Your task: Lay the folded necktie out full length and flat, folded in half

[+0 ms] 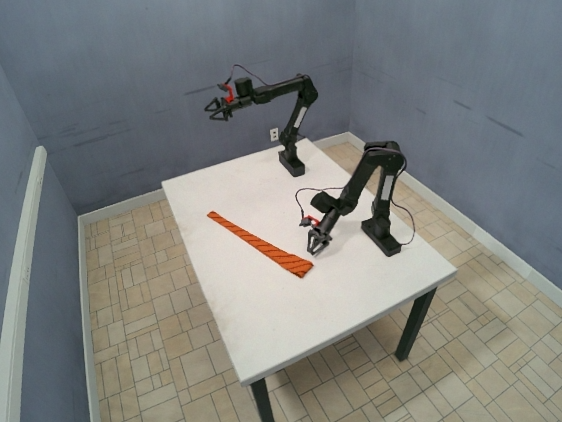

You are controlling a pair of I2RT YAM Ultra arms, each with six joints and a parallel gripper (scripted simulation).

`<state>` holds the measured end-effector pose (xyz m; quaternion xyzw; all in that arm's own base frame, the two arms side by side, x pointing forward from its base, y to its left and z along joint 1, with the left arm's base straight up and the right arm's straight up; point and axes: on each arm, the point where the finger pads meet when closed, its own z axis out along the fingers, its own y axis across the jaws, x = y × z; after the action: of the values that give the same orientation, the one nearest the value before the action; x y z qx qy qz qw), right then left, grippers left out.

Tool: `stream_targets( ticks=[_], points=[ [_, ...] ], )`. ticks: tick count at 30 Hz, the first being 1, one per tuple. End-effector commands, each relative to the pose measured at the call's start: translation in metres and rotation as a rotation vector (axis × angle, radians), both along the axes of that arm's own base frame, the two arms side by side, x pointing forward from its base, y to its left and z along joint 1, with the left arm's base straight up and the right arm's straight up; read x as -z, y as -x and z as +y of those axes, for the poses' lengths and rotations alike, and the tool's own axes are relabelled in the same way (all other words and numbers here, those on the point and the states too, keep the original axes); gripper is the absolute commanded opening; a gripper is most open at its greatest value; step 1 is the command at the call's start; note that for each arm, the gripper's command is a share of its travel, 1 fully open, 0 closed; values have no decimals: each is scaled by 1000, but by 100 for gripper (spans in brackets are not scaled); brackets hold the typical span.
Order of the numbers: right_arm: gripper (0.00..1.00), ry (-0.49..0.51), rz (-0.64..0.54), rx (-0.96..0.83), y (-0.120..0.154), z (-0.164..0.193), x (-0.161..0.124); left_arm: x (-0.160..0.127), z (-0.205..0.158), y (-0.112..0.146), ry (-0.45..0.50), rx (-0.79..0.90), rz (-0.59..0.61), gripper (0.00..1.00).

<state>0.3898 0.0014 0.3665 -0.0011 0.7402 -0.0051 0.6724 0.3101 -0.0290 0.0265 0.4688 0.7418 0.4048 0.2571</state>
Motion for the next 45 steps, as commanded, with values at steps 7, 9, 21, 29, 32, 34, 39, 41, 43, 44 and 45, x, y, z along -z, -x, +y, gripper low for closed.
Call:
stream_targets(
  ticks=[7,9,21,29,32,34,39,41,43,44,45],
  points=[
    [100,-10,-76,-6,7,0,-33,2,1,1,-7,-4,-10,43],
    [100,-10,-76,-6,7,0,-33,2,1,1,-7,-4,-10,43],
    [100,-10,-76,-6,7,0,-33,6,1,1,-7,-4,-10,43],
    [100,-10,-76,-6,7,0,-33,6,1,1,-7,-4,-10,43],
    [100,-10,-76,-6,7,0,-33,6,1,1,-7,-4,-10,43],
    [100,-10,-76,-6,7,0,-33,6,1,1,-7,-4,-10,43],
    [100,-10,-76,-6,7,0,-33,6,1,1,-7,-4,-10,43],
    [100,-10,-76,-6,7,0,-33,6,1,1,-7,-4,-10,43],
    [100,-10,-76,-6,7,0,-33,6,1,1,-7,-4,-10,43],
    [100,-10,-76,-6,7,0,-33,6,1,1,-7,-4,-10,43],
    [100,-10,-76,-6,7,0,-33,6,1,1,-7,-4,-10,43]
  ],
)
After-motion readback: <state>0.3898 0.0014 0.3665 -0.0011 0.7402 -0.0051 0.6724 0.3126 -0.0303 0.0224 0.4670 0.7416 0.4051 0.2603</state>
